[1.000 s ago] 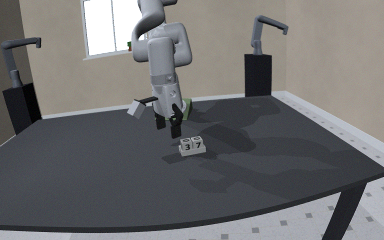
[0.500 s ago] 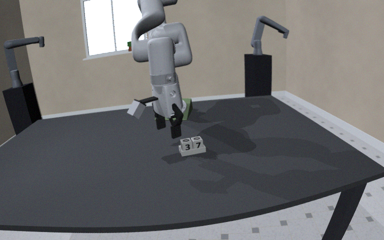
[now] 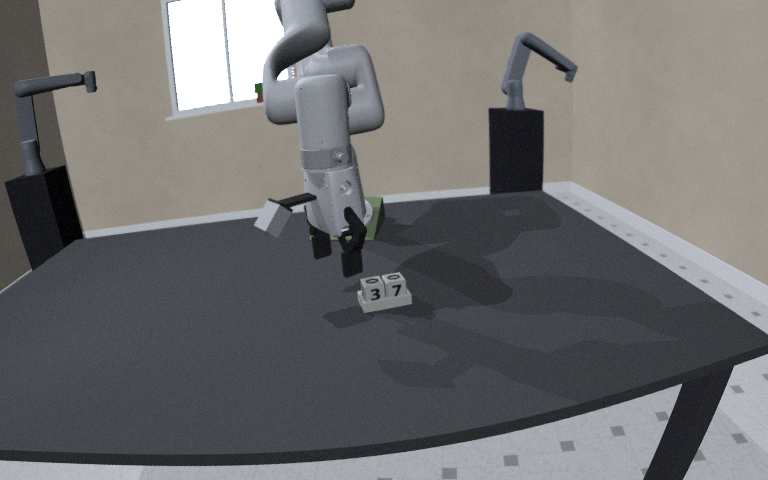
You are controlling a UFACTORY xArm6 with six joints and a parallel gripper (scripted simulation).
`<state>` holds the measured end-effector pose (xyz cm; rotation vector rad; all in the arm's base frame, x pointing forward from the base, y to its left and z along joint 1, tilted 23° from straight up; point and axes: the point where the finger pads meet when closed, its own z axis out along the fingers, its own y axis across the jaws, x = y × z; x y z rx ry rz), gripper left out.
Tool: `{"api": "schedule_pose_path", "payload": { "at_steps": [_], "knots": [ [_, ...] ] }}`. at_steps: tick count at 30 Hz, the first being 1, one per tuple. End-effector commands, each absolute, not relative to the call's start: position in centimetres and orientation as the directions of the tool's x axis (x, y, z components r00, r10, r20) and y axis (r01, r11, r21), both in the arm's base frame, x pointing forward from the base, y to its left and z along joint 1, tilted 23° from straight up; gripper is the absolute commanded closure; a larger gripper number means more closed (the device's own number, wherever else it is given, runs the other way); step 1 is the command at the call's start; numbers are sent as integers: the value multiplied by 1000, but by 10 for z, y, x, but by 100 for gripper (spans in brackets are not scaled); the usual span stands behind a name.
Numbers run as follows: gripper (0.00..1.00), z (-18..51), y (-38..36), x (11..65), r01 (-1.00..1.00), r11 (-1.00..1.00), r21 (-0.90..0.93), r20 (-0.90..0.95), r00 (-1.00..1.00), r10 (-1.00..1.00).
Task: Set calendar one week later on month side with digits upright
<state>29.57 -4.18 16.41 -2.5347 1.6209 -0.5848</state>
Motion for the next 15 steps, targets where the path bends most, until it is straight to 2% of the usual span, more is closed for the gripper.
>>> {"api": "schedule_pose_path", "payload": {
  "at_steps": [1, 15],
  "knots": [
    [0, 165, -42, 297, -858, -439, -267, 276, 368, -888],
    [0, 167, -42, 296, -858, -439, -267, 276, 368, -888]
  ]
}}
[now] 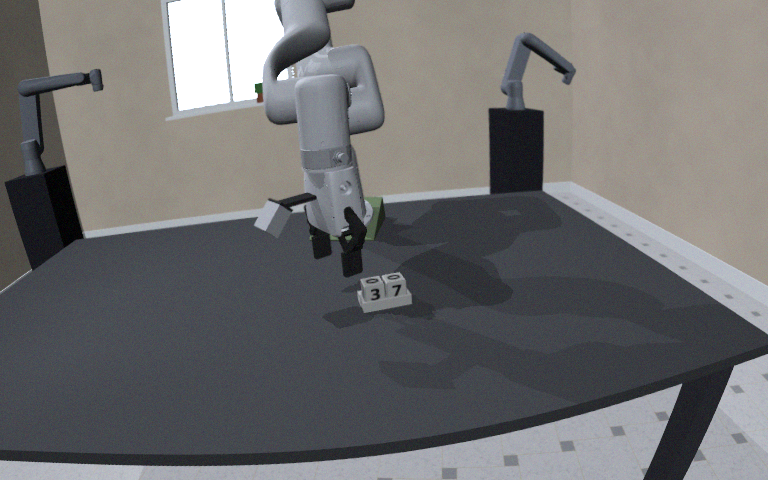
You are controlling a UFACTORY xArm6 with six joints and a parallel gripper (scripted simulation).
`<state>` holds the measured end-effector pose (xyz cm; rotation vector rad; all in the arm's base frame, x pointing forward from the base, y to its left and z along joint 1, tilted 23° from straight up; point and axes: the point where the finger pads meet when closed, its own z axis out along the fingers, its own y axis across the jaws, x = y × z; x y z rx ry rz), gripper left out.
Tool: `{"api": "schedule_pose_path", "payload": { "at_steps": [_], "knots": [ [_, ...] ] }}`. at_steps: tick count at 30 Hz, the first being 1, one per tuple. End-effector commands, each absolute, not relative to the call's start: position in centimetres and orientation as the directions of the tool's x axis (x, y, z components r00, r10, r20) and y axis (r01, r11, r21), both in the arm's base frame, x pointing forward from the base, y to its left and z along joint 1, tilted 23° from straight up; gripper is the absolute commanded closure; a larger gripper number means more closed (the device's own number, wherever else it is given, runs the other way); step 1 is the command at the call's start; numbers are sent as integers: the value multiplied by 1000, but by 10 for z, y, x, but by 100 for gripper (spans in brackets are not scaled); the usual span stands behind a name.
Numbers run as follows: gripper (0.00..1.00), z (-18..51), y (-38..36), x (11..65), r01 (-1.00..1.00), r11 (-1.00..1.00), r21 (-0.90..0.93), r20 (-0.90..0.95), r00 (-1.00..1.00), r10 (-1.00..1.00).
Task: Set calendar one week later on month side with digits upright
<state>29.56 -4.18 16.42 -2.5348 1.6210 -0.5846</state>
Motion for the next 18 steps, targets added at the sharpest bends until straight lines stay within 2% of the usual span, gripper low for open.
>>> {"api": "schedule_pose_path", "payload": {
  "at_steps": [1, 18],
  "knots": [
    [0, 169, -41, 295, -858, -439, -267, 276, 368, -888],
    [0, 219, -34, 276, -858, -439, -267, 276, 368, -888]
  ]
}}
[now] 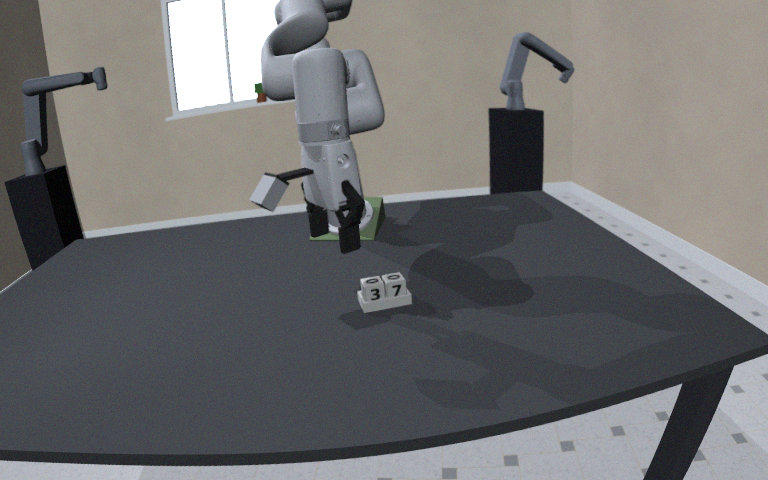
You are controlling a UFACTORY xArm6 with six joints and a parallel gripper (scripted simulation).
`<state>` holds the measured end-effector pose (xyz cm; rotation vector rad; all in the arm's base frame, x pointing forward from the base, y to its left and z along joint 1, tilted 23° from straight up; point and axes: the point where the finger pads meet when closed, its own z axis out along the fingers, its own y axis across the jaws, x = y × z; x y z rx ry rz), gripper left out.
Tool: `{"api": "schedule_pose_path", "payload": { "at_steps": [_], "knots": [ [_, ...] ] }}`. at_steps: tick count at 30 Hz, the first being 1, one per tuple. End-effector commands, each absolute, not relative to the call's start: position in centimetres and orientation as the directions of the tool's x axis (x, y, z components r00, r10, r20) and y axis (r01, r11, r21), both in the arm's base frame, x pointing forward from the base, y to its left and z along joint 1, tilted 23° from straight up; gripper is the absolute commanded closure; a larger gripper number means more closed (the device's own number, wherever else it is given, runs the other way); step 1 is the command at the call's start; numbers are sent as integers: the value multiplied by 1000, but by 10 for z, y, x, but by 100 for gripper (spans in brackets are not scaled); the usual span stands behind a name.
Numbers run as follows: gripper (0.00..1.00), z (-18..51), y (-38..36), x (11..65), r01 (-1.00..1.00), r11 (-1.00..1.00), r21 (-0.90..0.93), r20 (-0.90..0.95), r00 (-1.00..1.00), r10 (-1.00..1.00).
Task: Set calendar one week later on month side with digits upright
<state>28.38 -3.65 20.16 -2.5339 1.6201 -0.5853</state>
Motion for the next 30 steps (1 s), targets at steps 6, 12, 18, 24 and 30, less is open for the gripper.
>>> {"api": "schedule_pose_path", "payload": {
  "at_steps": [6, 12, 18, 24, 30],
  "knots": [
    [0, 221, -34, 275, -858, -439, -267, 276, 368, -888],
    [0, 221, -34, 275, -858, -439, -267, 276, 368, -888],
    [0, 221, -31, 277, -866, -419, -273, 270, 349, -898],
    [0, 218, -15, 290, -908, -283, -308, 228, 219, -949],
    [0, 214, 7, 305, -931, -123, -342, 173, 66, -983]
  ]
}}
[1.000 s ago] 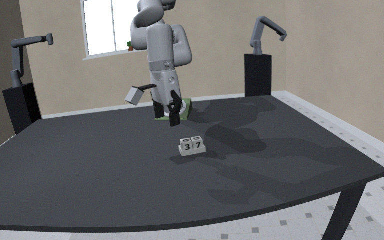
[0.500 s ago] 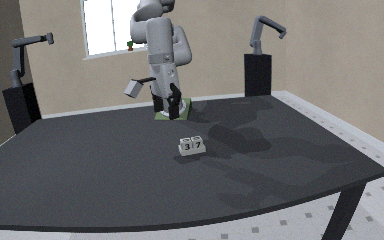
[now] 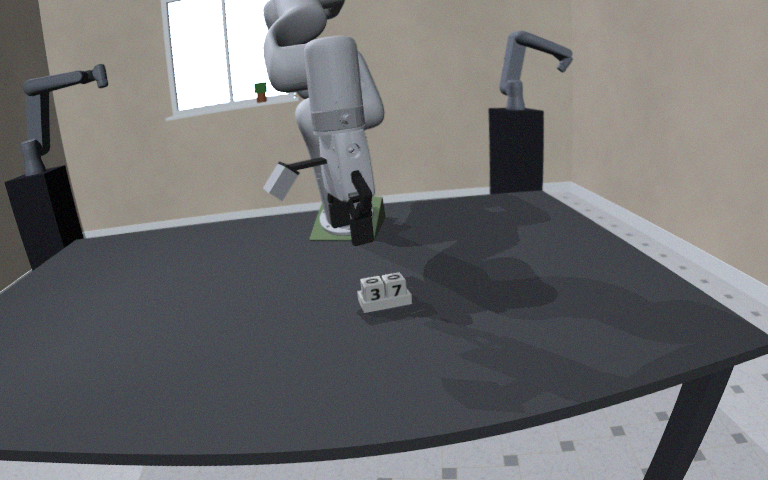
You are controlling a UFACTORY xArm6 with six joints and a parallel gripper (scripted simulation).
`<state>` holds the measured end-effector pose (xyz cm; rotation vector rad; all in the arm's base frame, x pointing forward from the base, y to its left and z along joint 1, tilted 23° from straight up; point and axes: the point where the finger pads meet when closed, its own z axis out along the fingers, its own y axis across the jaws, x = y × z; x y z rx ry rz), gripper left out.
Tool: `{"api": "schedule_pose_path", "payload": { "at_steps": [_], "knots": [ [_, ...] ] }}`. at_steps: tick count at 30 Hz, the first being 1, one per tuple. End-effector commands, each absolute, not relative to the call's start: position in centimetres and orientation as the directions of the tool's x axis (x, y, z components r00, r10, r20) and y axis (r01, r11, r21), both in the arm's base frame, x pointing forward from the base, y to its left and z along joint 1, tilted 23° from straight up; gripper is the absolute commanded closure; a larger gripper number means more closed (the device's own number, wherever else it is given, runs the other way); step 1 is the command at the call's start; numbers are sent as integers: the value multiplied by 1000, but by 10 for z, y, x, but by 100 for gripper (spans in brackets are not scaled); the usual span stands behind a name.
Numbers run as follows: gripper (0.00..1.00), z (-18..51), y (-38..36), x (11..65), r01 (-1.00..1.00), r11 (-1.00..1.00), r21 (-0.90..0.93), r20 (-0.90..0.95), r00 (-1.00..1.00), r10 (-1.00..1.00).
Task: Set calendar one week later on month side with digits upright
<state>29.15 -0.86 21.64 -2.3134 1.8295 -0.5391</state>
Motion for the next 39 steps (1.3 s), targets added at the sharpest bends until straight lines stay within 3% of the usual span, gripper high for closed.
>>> {"api": "schedule_pose_path", "payload": {
  "at_steps": [1, 4, 5, 39],
  "knots": [
    [0, 214, 10, 307, -933, -100, -347, 165, 44, -985],
    [0, 213, 13, 309, -933, -79, -351, 157, 24, -987],
    [51, 213, 13, 309, -933, -79, -351, 157, 24, -987],
    [51, 213, 13, 309, -933, -79, -351, 157, 24, -987]
  ]
}}
